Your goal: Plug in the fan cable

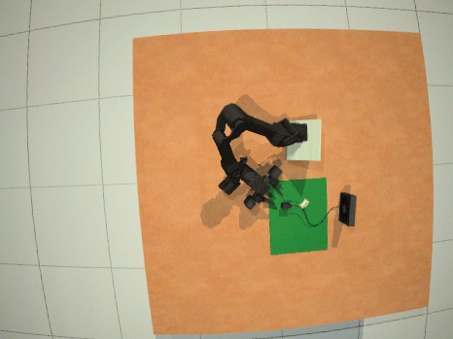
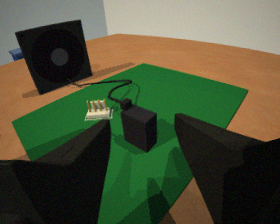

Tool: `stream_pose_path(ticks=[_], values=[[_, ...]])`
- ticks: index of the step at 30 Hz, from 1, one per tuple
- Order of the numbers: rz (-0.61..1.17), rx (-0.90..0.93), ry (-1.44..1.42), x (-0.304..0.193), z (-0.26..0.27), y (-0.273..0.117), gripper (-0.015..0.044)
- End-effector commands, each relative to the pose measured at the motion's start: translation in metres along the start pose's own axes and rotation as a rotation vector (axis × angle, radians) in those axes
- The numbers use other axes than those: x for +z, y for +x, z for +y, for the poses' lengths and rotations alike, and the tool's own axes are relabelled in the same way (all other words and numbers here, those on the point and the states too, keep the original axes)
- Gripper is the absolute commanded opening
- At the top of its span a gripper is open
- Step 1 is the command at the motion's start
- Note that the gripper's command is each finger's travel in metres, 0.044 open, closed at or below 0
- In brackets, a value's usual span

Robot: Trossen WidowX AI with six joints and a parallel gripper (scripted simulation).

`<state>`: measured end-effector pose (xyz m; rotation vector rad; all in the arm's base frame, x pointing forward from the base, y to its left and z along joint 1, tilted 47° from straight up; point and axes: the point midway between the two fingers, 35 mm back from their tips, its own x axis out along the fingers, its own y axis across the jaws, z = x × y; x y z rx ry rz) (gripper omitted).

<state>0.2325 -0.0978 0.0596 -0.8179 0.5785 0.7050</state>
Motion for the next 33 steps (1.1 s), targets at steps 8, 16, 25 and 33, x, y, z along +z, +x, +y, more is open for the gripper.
stream_pose_path(ticks=[8,16,25,33], values=[[-0.001,-0.013,-0.012,0.016,0.000,-0.031,0.0205],[0.025,0.033,0.024,0.021,0.006,-0.036,0.0205],[0.146,0.188,0.141,0.017,0.020,-0.022,0.0205],[0.283,0.298,0.222,0.014,0.031,-0.014,0.0205]])
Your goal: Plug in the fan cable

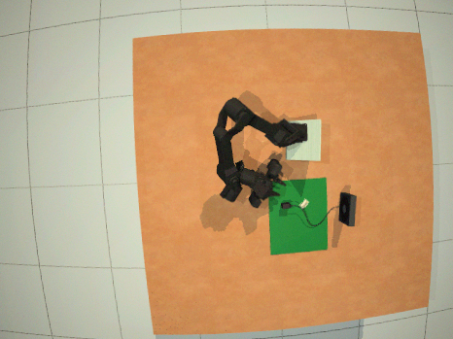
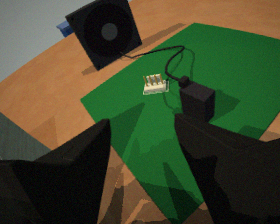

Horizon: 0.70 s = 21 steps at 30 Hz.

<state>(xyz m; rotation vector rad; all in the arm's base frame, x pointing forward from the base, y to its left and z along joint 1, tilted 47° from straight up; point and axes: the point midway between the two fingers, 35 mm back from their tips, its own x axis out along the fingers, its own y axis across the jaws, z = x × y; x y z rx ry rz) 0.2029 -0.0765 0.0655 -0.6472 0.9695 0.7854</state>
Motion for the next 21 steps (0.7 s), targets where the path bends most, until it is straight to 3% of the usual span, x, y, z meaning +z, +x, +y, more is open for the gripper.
stream_pose_path(ticks=[1,21], values=[[0.064,0.039,0.036,-0.001,0.001,0.003,0.0205],[0.479,0.126,0.178,-0.008,0.011,0.015,0.0205]])
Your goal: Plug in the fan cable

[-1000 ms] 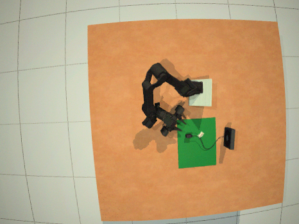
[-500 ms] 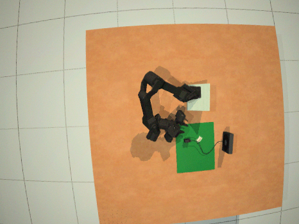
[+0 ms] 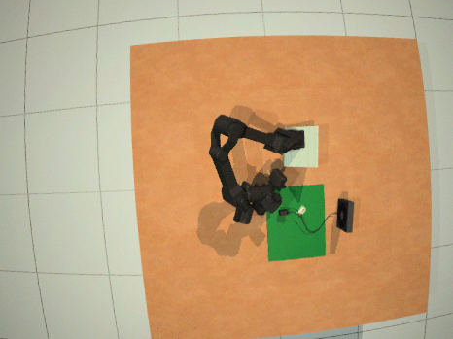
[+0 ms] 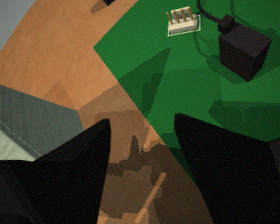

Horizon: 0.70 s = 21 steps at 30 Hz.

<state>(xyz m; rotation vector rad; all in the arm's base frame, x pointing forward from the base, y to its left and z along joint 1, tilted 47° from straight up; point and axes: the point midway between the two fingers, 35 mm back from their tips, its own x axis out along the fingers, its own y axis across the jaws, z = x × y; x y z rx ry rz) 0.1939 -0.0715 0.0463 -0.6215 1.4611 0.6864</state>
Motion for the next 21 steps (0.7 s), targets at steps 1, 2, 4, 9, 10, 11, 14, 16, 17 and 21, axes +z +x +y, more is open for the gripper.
stream_pose_path(ticks=[1,2,4,9,10,11,14,16,17,21], values=[[0.074,-0.010,0.024,0.0004,-0.0019,-0.0005,0.0205],[0.094,-0.014,0.030,0.0003,-0.0020,-0.0004,0.0205],[0.136,-0.024,0.042,0.0002,-0.0023,-0.0004,0.0205],[0.236,-0.061,0.070,0.0006,-0.0037,-0.0016,0.0205],[0.255,-0.070,0.075,0.0007,-0.0041,-0.0020,0.0205],[0.274,-0.080,0.080,0.0010,-0.0045,-0.0025,0.0205],[0.329,-0.115,0.093,0.0020,-0.0060,-0.0043,0.0205],[0.364,-0.141,0.102,0.0029,-0.0071,-0.0057,0.0205],[0.381,-0.155,0.106,0.0035,-0.0077,-0.0065,0.0205],[0.445,-0.217,0.121,0.0064,-0.0104,-0.0102,0.0205]])
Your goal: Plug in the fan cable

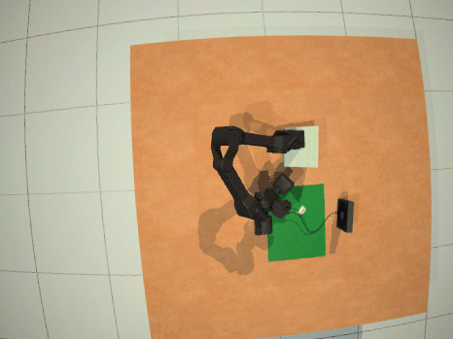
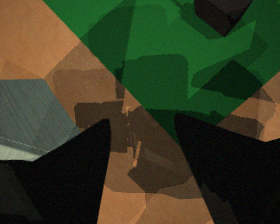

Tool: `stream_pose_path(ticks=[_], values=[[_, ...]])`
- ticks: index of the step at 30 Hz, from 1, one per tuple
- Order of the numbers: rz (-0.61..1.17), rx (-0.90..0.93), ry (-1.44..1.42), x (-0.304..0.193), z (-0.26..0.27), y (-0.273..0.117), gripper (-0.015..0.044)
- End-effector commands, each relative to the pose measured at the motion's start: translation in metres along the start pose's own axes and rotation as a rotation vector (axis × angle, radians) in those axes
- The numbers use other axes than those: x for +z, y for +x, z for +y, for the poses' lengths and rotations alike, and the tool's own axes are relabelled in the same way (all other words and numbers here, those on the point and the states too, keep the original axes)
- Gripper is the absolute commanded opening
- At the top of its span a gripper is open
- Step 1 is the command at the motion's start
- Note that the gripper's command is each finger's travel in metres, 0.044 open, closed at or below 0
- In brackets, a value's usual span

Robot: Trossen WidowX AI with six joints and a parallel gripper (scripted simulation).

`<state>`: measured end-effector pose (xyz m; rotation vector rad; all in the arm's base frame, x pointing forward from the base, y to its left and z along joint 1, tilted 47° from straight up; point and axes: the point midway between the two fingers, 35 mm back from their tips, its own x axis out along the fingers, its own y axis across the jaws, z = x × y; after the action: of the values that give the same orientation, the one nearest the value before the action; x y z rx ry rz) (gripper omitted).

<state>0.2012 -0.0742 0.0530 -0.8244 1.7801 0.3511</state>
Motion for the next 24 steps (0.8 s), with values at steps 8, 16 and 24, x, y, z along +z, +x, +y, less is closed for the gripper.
stream_pose_path(ticks=[8,16,24], values=[[0.136,-0.190,0.058,0.008,-0.011,-0.015,0.0205],[0.195,-0.353,0.097,0.016,-0.017,-0.030,0.0205],[0.202,-0.379,0.100,0.017,-0.017,-0.032,0.0258]])
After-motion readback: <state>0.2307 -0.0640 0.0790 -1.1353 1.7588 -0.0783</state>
